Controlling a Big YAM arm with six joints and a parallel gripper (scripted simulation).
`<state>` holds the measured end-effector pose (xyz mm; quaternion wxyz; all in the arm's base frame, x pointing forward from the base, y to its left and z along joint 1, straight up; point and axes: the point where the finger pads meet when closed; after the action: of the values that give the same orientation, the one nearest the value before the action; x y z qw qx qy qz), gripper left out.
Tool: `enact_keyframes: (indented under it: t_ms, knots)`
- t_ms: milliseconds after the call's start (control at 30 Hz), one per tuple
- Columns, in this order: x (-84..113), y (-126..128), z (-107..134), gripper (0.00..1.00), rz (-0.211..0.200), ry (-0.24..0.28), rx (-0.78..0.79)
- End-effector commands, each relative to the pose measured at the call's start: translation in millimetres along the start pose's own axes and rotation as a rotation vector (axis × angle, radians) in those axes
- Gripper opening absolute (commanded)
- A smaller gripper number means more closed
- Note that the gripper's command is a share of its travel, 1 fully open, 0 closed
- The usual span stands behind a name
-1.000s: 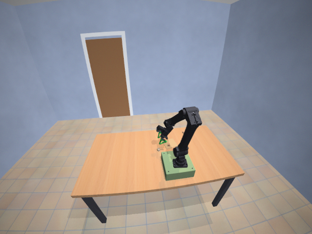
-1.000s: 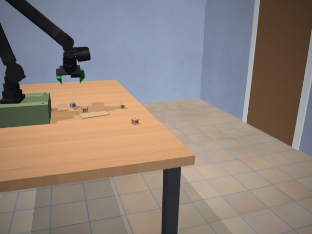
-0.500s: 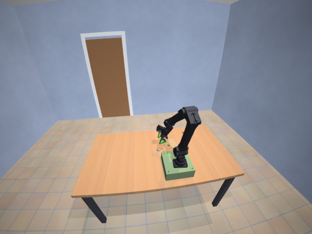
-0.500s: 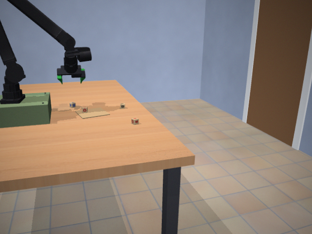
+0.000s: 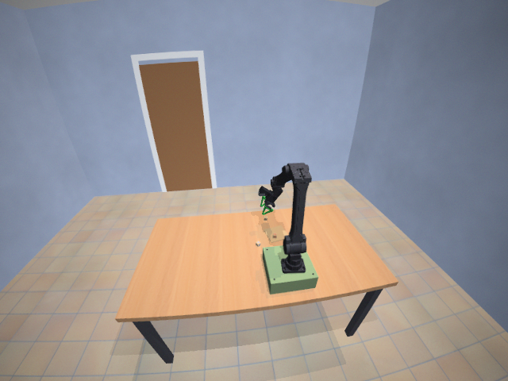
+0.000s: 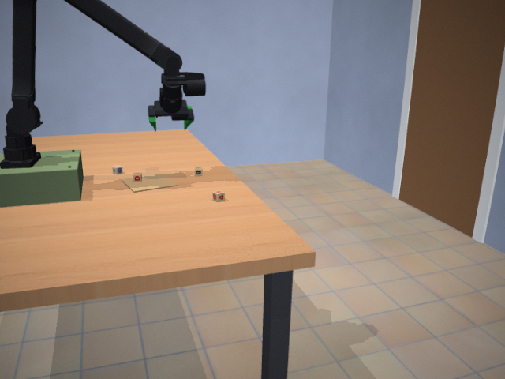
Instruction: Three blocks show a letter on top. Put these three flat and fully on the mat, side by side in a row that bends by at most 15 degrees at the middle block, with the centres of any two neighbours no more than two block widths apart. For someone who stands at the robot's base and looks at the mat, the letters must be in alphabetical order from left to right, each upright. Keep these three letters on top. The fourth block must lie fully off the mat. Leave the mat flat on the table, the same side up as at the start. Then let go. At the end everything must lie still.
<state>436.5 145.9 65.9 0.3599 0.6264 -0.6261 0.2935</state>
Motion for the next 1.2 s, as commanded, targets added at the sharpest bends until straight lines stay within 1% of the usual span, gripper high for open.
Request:
enact_keyframes:
  t_ms: [0, 33, 100, 167, 233, 300, 333, 500, 567, 1167]
  knots:
    - [20.6, -68, 4, 1.0, 0.013, -0.01, 0.054]
    - [22.6, -80, 9, 1.0, 0.013, -0.011, 0.054]
    - [22.6, -80, 9, 1.0, 0.013, -0.011, 0.054]
    - [25.3, -98, 17, 1.0, 0.013, -0.011, 0.054]
    - [24.8, -107, 20, 1.0, 0.01, -0.011, 0.059]
    - [20.2, -108, 14, 1.0, 0.001, -0.011, 0.072]
    - [38.9, -109, 0, 1.0, 0.036, -0.013, 0.098]
    - [41.4, -110, 4, 1.0, 0.04, -0.012, 0.091]
    - [36.0, -110, 8, 1.0, 0.03, -0.011, 0.084]
    - [35.7, -110, 8, 1.0, 0.03, -0.011, 0.081]
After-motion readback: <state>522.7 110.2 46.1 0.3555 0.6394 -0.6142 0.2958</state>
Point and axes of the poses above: the point where the finger pads meet when closed, its own x axis back along the fingers, its own y axis across the jaws, z = x × y, and after that the axes turned 9 degrees about -x, right-handed
